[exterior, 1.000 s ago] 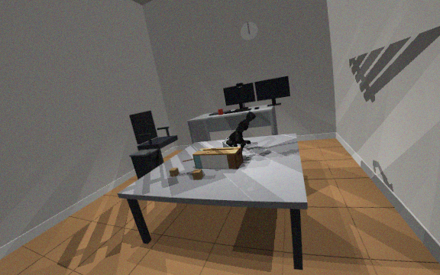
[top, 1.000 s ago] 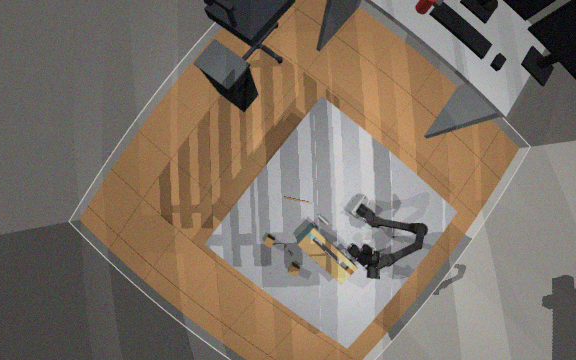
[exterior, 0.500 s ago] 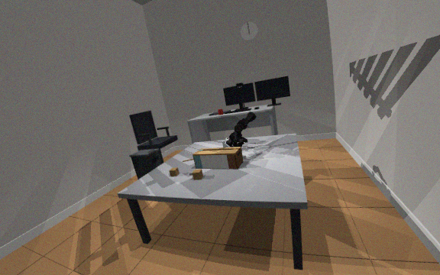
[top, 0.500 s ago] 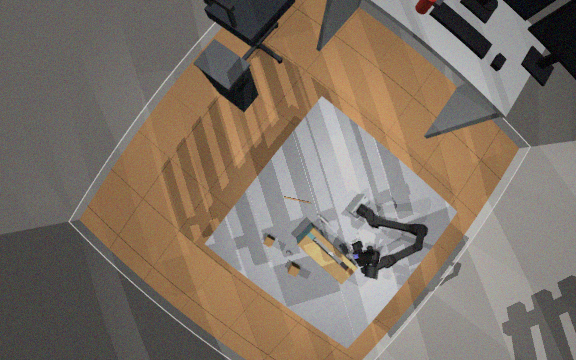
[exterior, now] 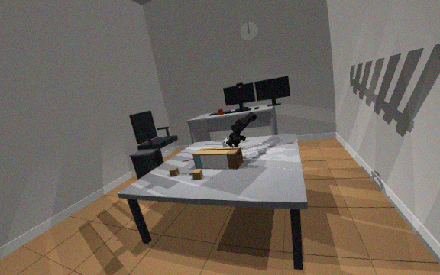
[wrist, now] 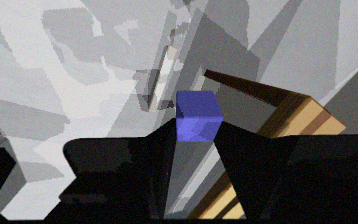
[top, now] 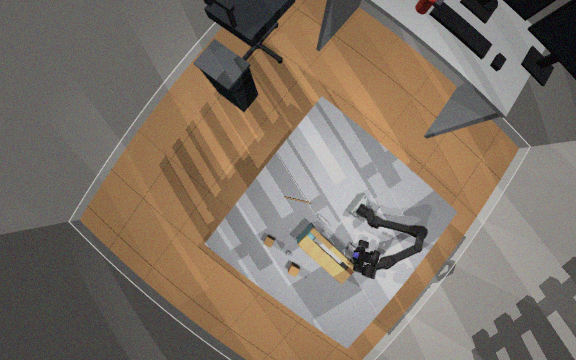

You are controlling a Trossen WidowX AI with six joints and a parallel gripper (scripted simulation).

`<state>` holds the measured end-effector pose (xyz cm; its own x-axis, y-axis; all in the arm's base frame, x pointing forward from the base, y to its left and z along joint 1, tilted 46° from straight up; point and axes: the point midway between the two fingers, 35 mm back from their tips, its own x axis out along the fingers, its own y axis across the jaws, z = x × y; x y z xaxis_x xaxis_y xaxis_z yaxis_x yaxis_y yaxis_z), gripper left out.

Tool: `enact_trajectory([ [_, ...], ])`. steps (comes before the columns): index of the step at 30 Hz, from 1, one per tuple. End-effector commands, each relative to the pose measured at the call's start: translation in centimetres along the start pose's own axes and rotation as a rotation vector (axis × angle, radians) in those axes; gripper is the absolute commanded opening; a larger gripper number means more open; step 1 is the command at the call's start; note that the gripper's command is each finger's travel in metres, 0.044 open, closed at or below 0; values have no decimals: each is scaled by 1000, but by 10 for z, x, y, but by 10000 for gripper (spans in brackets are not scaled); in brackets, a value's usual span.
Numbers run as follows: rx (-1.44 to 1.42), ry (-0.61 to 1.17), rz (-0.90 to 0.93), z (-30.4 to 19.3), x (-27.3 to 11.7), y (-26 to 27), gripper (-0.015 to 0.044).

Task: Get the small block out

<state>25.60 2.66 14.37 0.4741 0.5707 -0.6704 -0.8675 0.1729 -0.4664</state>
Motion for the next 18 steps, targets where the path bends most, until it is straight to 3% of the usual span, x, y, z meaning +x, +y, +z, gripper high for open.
enact_trajectory([
  [1, 145, -9, 2, -1, -3, -1, 0],
  [18, 887, -30, 36, -9, -15, 4, 0],
])
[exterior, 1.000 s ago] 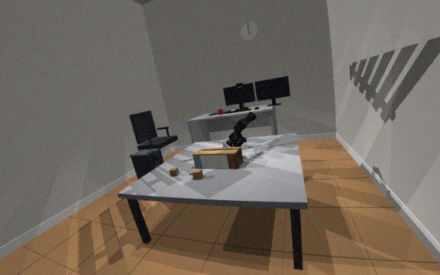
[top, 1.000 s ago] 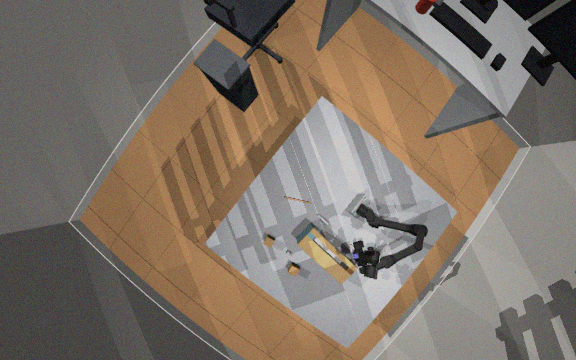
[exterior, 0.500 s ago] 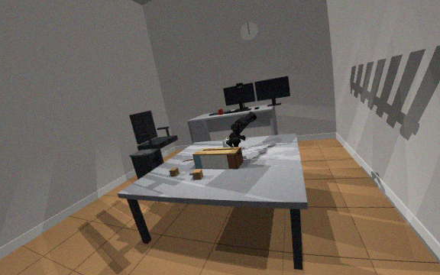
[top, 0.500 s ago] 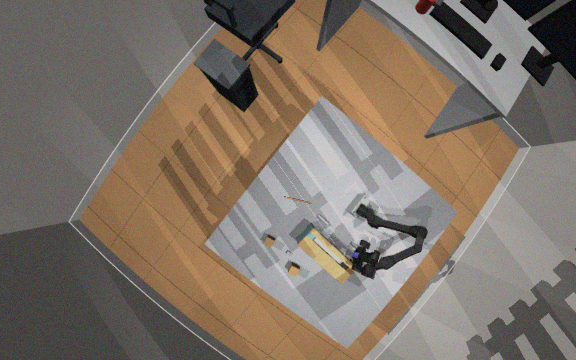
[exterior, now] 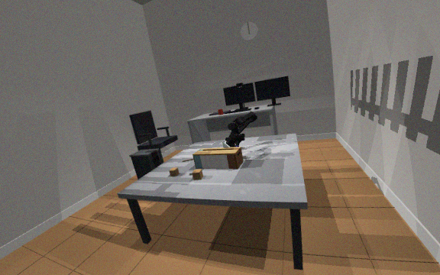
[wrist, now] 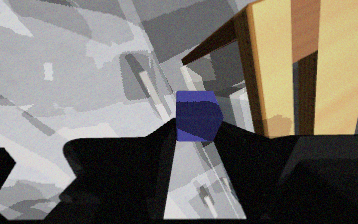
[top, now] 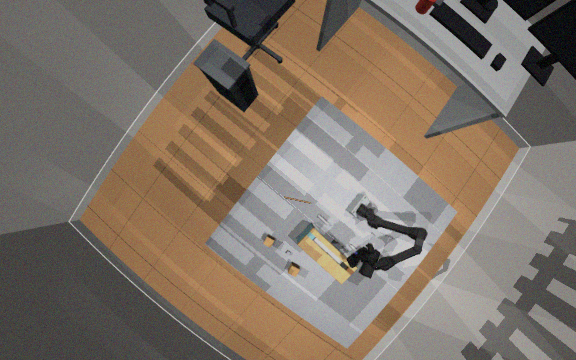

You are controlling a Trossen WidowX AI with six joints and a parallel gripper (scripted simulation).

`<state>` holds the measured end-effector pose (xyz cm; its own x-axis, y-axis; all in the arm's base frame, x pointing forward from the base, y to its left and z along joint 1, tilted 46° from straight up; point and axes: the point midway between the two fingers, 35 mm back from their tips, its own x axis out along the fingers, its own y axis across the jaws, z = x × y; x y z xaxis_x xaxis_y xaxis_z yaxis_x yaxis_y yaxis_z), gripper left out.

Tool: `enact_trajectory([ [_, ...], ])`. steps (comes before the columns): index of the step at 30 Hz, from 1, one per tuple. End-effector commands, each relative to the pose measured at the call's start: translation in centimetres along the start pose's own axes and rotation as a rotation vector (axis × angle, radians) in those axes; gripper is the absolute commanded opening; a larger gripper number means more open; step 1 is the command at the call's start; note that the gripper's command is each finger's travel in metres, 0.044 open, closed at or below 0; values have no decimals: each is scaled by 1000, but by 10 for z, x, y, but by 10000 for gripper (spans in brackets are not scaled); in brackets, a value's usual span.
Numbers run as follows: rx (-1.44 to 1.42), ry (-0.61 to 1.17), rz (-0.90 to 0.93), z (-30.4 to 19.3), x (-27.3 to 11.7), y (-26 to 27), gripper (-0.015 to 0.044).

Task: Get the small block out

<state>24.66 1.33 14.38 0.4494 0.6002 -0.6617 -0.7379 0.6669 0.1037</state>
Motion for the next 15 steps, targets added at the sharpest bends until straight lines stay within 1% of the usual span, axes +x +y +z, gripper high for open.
enact_trajectory([
  [1, 146, -10, 7, 1, -3, -1, 0],
  [15, 758, -21, 41, -5, -14, -2, 0],
])
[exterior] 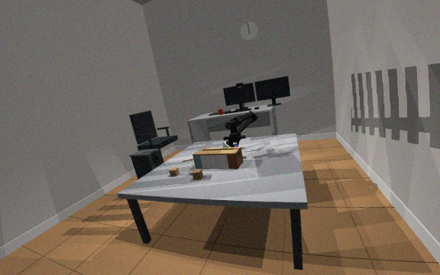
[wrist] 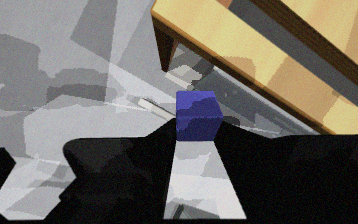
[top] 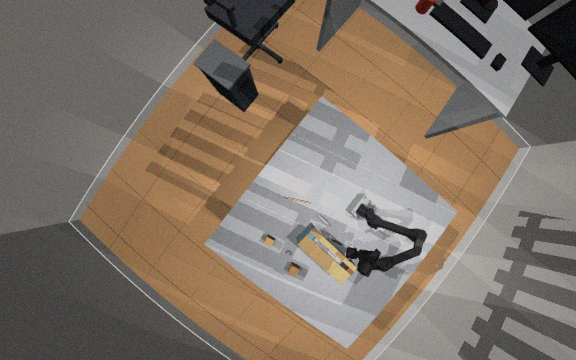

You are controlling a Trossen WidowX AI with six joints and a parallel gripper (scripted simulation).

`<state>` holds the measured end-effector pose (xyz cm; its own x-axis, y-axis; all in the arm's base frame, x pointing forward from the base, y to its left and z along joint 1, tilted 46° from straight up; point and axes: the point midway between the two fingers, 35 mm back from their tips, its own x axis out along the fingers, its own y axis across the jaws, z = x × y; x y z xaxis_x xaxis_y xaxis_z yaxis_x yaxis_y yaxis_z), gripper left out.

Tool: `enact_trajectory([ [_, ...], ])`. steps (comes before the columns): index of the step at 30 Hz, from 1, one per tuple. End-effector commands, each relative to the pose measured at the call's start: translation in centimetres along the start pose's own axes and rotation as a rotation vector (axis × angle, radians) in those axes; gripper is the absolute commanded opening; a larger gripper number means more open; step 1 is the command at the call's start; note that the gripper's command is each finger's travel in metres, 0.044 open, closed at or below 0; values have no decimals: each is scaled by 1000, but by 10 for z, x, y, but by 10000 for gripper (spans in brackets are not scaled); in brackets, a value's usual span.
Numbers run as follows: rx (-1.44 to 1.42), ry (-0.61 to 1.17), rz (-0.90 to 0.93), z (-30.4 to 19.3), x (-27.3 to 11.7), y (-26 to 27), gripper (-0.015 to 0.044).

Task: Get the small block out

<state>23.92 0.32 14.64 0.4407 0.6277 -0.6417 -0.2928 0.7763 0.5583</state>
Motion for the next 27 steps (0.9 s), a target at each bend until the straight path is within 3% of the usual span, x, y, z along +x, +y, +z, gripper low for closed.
enact_trajectory([
  [1, 146, -8, 12, 2, -4, 0, 0],
  [27, 1286, 0, 99, -1, -26, -4, 0],
])
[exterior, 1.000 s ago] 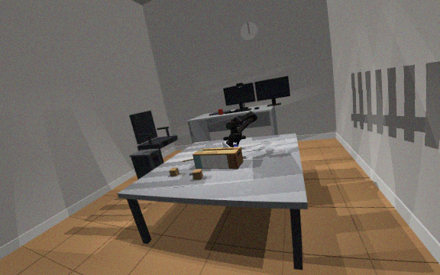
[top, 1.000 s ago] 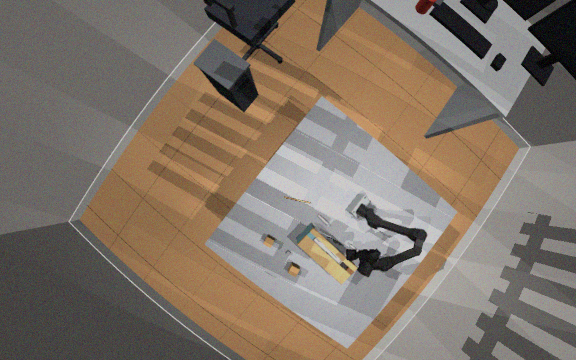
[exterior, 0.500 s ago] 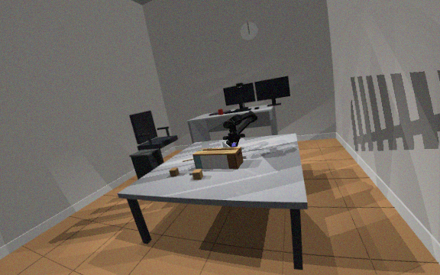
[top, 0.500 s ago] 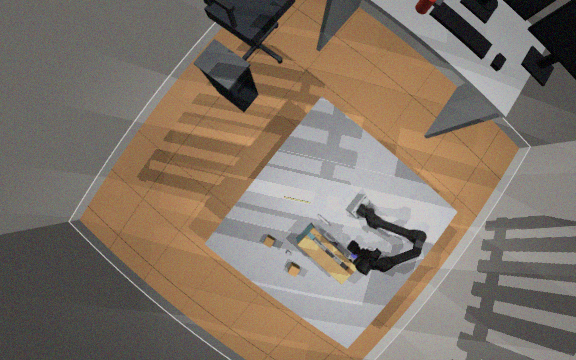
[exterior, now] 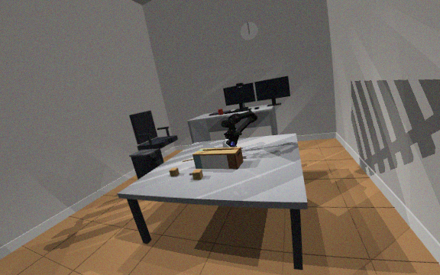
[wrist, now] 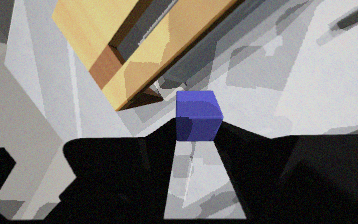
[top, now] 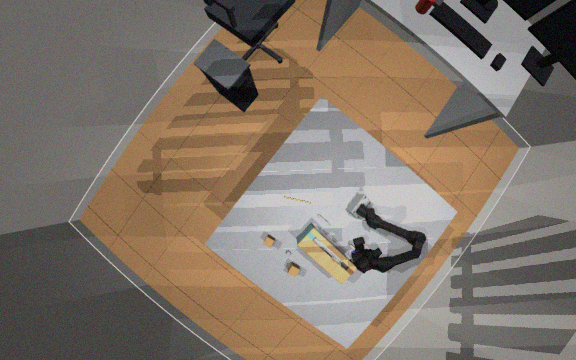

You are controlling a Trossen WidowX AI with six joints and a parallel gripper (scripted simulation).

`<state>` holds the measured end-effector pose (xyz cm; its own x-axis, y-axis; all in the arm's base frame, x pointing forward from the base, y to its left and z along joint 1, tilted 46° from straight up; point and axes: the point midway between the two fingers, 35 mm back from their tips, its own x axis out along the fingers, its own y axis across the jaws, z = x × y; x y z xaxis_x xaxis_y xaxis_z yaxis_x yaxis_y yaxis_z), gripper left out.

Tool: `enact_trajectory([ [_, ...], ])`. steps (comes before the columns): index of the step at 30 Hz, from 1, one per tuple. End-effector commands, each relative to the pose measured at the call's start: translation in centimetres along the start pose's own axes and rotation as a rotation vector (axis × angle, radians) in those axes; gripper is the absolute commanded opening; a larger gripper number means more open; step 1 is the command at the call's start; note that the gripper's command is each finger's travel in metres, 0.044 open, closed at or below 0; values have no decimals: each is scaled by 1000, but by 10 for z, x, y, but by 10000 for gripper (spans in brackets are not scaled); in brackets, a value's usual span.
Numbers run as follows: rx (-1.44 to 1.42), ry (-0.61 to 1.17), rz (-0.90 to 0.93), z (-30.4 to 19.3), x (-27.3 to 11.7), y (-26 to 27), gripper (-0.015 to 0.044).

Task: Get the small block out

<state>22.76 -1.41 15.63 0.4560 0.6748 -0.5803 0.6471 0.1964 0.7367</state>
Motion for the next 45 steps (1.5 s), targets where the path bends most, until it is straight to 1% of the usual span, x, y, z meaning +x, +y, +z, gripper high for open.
enact_trajectory([
  [1, 146, 5, 18, 1, -4, 2, 0],
  [22, 1065, 67, 83, 3, -24, 4, 0],
  [40, 1848, 177, 124, 5, -42, 7, 0],
  [42, 1906, 188, 126, 6, -44, 8, 0],
  [45, 1913, 190, 126, 6, -44, 8, 0],
])
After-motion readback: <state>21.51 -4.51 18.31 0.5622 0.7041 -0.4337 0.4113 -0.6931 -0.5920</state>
